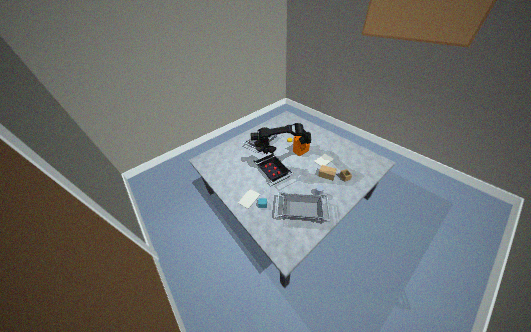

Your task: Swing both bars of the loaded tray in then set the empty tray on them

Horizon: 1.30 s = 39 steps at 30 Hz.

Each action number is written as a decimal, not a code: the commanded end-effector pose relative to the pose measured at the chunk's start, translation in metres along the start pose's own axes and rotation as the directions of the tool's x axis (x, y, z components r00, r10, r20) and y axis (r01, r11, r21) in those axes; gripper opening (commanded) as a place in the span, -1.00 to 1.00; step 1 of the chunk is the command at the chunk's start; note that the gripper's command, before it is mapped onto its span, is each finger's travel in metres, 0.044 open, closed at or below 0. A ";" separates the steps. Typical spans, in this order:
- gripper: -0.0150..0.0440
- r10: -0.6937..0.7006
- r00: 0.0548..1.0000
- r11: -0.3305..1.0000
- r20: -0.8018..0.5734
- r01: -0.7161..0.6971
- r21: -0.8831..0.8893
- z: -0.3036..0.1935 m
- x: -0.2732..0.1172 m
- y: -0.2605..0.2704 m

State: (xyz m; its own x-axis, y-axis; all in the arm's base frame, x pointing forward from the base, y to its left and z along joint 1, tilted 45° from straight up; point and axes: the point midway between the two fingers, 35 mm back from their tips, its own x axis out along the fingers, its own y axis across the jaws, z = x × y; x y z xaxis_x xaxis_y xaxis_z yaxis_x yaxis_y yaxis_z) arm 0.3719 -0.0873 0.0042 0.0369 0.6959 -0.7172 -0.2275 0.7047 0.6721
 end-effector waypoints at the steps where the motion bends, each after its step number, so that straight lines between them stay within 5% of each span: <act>1: -0.22 -0.013 1.000 0.836 -0.001 0.010 -0.549 0.028 0.009 0.046; 5: -0.22 -0.019 1.000 0.494 0.001 0.010 -0.869 0.045 0.015 0.082; 12: -0.22 -0.018 1.000 0.052 0.005 0.006 -0.999 0.058 0.022 0.120; 18: -0.22 -0.012 1.000 -0.348 0.008 0.004 -0.938 0.066 0.028 0.154; 25: -0.22 0.003 1.000 -0.740 0.012 0.010 -0.672 0.072 0.035 0.196; 31: -0.22 0.019 1.000 -0.938 0.013 0.023 -0.345 0.073 0.040 0.231; 39: -0.22 0.020 1.000 -0.942 0.013 0.023 -0.334 0.073 0.040 0.232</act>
State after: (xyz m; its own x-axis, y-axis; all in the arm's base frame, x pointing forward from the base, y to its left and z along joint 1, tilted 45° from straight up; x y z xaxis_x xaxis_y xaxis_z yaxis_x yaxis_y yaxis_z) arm 0.3955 0.1050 0.1370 0.0437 0.7042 -0.7086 -0.2312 -0.6829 -0.6929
